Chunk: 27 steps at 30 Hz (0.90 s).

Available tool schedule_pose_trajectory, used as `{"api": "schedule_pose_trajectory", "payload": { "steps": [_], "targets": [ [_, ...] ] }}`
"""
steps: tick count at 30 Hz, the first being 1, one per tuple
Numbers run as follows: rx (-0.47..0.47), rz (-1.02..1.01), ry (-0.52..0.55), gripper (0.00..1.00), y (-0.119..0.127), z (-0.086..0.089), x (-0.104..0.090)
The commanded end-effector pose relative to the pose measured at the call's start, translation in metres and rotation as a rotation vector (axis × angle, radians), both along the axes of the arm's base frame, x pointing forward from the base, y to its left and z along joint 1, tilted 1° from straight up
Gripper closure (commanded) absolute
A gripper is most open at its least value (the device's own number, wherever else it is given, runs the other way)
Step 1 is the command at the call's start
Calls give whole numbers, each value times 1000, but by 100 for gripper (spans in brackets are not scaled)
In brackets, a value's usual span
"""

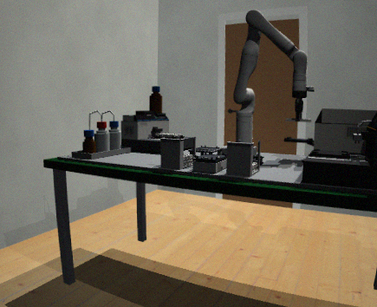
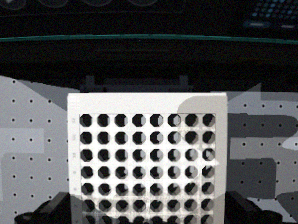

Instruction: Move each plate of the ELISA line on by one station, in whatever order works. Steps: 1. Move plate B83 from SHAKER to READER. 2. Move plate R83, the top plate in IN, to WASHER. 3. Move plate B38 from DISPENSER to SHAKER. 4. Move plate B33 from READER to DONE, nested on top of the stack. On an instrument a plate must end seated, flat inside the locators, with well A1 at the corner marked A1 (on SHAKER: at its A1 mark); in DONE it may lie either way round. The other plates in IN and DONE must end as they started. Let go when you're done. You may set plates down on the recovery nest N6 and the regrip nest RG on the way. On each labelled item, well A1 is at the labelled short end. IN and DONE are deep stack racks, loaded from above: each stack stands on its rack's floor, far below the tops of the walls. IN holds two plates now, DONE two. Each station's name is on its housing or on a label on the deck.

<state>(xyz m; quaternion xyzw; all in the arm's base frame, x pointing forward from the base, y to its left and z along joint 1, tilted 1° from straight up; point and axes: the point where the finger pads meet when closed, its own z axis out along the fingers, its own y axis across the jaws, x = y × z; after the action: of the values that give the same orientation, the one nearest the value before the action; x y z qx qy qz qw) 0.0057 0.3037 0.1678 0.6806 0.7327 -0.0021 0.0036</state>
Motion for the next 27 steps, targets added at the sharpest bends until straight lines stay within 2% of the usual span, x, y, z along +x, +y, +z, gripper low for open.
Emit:
{"api": "schedule_pose_trajectory", "payload": {
  "steps": [1,21,27],
  "targets": [
    [0,-8,-6,6,4,0,-10],
    [0,-8,-6,6,4,0,-10],
    [0,-8,-6,6,4,-8,-10]
  ]
}}
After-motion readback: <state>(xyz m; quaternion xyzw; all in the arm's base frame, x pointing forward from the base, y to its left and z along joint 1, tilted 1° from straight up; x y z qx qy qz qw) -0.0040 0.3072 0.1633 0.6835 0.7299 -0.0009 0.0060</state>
